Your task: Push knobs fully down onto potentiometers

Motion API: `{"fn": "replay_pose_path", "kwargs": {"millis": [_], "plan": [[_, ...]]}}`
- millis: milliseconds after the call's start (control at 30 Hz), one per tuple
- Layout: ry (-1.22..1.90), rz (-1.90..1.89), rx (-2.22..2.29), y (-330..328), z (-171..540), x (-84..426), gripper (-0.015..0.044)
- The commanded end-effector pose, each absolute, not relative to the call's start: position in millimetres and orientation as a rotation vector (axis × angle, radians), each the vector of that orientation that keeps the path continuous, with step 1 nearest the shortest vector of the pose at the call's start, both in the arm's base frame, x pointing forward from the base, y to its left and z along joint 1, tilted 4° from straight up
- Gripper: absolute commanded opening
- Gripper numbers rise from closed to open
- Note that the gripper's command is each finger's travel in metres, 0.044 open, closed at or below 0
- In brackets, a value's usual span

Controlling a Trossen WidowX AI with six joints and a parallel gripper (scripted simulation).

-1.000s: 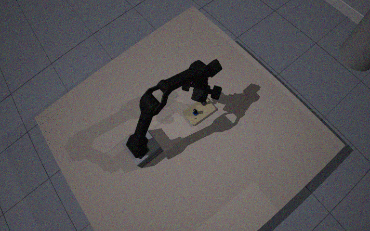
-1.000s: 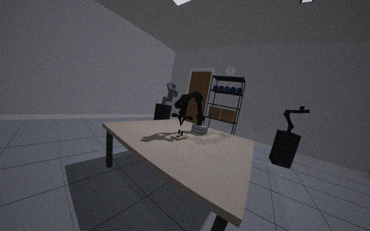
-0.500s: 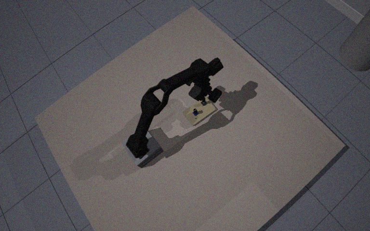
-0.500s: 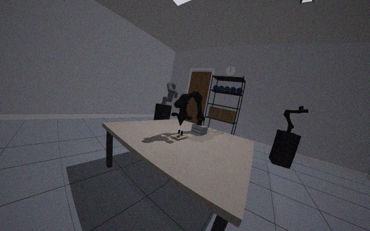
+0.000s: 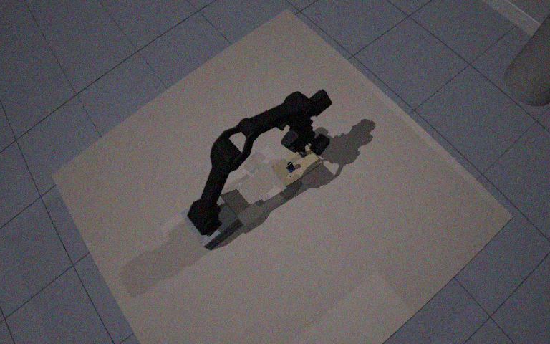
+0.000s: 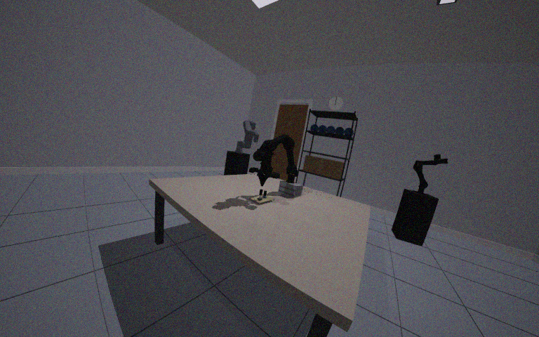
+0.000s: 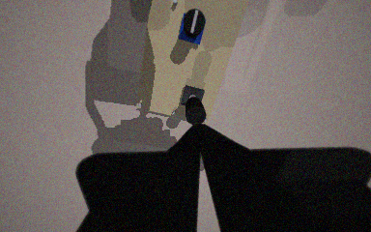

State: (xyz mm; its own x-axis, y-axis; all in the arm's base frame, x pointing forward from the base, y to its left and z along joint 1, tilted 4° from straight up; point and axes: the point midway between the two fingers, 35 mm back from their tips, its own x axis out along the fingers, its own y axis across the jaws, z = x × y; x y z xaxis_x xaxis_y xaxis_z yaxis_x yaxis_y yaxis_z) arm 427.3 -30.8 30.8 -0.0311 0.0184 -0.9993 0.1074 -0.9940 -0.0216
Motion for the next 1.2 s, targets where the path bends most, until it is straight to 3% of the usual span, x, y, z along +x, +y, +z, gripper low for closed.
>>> {"fn": "replay_pose_path", "kwargs": {"millis": [0,1167], "plan": [[0.128,-2.215,2.137,-31.2,23.1,425.9,0.0],[0.128,-2.215,2.137,-31.0,8.4,425.2,0.0]]}}
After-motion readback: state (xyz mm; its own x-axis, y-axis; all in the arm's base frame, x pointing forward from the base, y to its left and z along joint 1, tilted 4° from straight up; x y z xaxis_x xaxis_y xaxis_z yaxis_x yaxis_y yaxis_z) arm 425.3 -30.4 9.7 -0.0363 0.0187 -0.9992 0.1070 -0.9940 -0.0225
